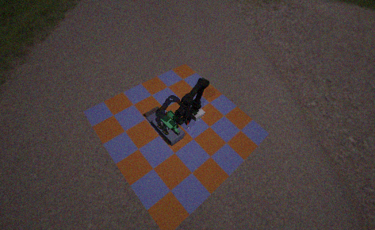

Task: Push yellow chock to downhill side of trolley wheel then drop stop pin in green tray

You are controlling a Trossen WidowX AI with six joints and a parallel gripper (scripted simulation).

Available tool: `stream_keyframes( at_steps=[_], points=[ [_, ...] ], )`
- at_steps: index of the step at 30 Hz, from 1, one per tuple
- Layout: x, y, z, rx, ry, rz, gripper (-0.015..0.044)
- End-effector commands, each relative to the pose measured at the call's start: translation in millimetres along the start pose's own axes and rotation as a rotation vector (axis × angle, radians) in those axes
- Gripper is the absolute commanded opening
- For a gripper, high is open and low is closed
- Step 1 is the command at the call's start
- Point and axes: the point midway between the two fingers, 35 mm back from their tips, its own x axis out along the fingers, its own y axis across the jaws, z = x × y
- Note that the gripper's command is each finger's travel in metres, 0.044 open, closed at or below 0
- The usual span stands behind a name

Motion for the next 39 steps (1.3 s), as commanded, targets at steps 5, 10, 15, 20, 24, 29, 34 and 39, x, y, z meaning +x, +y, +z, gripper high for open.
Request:
stream_keyframes(
  at_steps=[5,10,15,20,24,29,34,39],
  points=[
    [-2,-4,8,0.005,0.004,0.002,0.0000],
    [-4,-3,30,0.005,0.002,0.002,0.0000],
    [-6,-3,50,0.005,0.001,0.002,0.0000],
    [-9,-2,71,0.005,-0.001,0.002,0.0000],
    [-11,-2,86,0.006,-0.002,0.002,0.0000],
    [-14,-2,105,0.006,-0.004,0.002,0.0000],
    [-17,-2,125,0.006,-0.005,0.002,0.0000],
    [-19,-3,144,0.006,-0.007,0.002,0.0000]
  ],
)
